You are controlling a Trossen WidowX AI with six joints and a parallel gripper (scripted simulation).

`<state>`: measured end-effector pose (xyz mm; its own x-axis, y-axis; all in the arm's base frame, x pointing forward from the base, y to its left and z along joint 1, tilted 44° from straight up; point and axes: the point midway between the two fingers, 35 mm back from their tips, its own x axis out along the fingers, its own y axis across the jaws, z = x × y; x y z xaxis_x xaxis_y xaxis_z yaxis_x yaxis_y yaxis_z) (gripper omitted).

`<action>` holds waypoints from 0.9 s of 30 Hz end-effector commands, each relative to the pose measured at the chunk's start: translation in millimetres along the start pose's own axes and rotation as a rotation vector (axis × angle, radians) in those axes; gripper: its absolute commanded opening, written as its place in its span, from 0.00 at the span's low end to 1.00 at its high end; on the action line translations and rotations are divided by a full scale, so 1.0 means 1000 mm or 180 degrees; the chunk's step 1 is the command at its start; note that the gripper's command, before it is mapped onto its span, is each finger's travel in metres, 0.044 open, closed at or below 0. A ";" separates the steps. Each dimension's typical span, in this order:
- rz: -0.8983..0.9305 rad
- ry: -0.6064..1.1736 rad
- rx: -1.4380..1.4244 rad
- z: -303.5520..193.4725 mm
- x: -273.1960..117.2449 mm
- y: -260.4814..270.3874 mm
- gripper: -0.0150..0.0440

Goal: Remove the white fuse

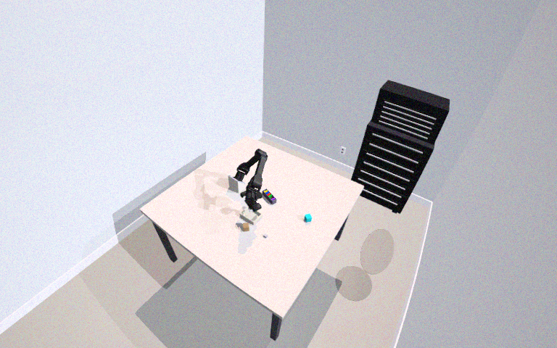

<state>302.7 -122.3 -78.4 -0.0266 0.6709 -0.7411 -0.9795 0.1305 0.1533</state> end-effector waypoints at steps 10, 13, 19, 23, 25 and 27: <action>0.0018 -0.0021 0.0017 0.001 0.023 0.002 0.25; 0.0018 -0.0022 0.0016 0.001 0.027 0.002 0.25; 0.0010 -0.0008 -0.0001 0.001 0.025 0.001 0.39; 0.0010 -0.0008 -0.0001 0.001 0.025 0.001 0.57; 0.0010 -0.0008 -0.0001 0.001 0.025 0.001 0.65; 0.0010 -0.0008 -0.0001 0.001 0.025 0.001 0.74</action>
<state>301.1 -104.5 -96.4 -0.0300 0.6734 -0.7387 -0.9794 0.1279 0.1564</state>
